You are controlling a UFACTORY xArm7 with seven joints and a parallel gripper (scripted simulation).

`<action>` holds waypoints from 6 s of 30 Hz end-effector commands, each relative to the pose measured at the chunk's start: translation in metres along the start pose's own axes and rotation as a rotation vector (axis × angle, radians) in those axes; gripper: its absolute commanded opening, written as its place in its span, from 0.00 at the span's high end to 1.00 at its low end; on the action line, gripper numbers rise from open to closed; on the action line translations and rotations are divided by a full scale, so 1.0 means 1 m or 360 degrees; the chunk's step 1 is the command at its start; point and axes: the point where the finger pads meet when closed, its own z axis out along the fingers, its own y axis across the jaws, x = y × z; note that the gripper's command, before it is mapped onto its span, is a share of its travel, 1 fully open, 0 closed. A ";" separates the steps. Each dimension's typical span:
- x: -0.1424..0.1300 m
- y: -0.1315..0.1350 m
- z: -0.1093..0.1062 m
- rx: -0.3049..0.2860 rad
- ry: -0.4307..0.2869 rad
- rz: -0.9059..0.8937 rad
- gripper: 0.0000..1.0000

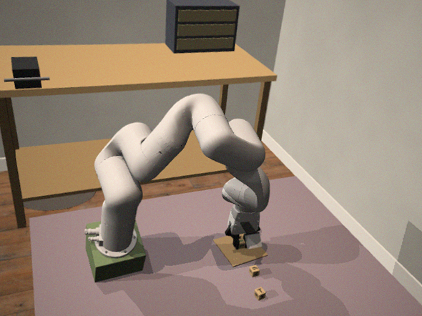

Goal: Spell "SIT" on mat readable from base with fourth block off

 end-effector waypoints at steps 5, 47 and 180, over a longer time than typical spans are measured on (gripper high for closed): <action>-0.002 -0.002 -0.001 0.0006 -0.0002 -0.0001 0.79; -0.002 -0.002 0.003 0.0006 -0.0002 -0.0001 0.79; 0.024 -0.005 -0.085 0.0005 -0.0009 -0.0356 0.00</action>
